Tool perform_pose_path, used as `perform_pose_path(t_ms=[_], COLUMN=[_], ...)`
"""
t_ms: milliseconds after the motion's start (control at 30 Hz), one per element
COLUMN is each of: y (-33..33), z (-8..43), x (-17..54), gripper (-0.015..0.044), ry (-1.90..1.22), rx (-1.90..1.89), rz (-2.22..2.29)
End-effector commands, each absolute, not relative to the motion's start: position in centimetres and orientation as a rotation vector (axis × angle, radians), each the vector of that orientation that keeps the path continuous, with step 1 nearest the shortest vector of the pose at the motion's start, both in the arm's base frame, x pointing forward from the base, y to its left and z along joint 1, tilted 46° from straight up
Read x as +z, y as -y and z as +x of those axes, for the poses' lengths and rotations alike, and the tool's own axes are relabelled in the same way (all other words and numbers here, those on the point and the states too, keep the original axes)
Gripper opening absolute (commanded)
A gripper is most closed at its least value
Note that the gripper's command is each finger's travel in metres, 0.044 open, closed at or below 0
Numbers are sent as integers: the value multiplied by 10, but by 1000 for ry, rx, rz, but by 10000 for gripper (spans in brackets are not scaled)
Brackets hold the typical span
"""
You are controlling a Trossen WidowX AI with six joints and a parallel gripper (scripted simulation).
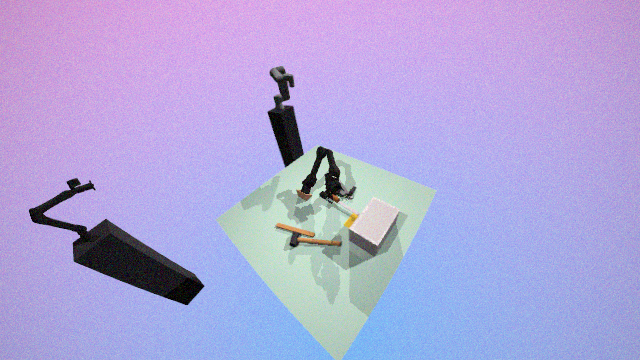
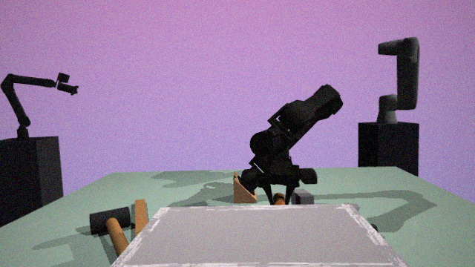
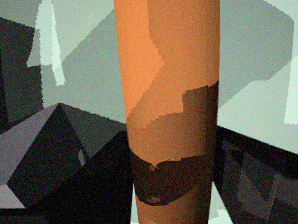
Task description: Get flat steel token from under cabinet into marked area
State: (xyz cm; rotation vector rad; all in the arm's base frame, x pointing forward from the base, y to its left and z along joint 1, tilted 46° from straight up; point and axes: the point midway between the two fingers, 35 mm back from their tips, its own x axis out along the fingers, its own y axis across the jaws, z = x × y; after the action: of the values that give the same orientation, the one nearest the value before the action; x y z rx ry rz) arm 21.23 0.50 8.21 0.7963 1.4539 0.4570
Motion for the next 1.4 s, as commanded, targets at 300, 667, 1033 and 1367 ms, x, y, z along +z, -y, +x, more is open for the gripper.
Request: perform_pose_path(t_ms=[300,667,1033,1367], y=[16,25,33,41], z=[203,229,253,251], x=[101,127,156,178], gripper=[0,0,0,0], ry=[-1426,-1425,-1425,-1392], rx=[452,452,452,418], rz=[780,779,779,775])
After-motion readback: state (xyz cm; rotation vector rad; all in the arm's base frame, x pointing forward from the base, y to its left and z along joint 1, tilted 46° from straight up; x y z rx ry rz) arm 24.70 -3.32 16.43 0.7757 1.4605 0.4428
